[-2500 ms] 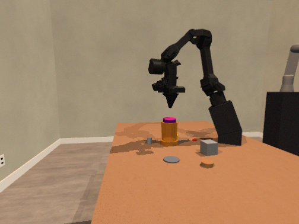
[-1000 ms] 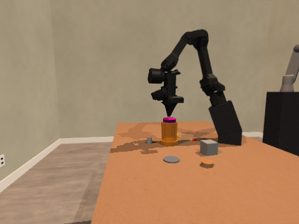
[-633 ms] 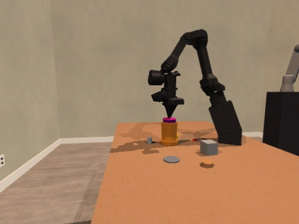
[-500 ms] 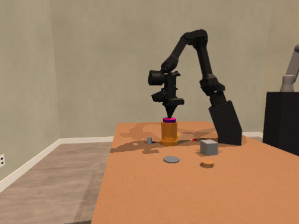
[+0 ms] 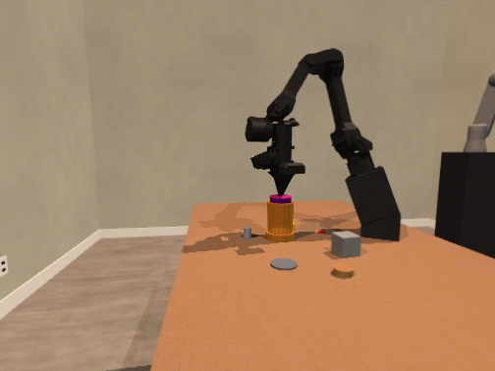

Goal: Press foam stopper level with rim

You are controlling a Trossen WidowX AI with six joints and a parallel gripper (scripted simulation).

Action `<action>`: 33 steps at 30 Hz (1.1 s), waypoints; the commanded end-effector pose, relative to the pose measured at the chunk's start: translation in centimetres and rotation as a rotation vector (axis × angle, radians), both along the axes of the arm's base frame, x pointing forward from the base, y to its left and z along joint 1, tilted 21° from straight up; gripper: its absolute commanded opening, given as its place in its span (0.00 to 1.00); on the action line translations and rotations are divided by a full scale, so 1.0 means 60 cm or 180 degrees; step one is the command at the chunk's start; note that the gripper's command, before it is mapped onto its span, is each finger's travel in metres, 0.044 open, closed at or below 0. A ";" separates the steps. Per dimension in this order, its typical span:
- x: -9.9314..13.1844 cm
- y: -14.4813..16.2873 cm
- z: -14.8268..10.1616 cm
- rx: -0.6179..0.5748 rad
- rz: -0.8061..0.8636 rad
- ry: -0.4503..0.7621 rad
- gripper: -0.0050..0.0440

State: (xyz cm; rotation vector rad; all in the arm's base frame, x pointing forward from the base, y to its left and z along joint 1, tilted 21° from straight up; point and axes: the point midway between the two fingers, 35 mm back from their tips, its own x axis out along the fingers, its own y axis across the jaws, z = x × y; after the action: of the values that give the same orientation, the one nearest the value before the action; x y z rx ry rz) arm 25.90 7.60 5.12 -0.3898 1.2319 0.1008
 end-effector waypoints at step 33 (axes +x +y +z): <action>0.002 0.002 0.004 0.0038 0.0023 -0.0050 0.10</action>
State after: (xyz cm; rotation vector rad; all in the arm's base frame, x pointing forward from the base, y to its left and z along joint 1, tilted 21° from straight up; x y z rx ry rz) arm 25.83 7.52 4.89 -0.3895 1.2306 0.1008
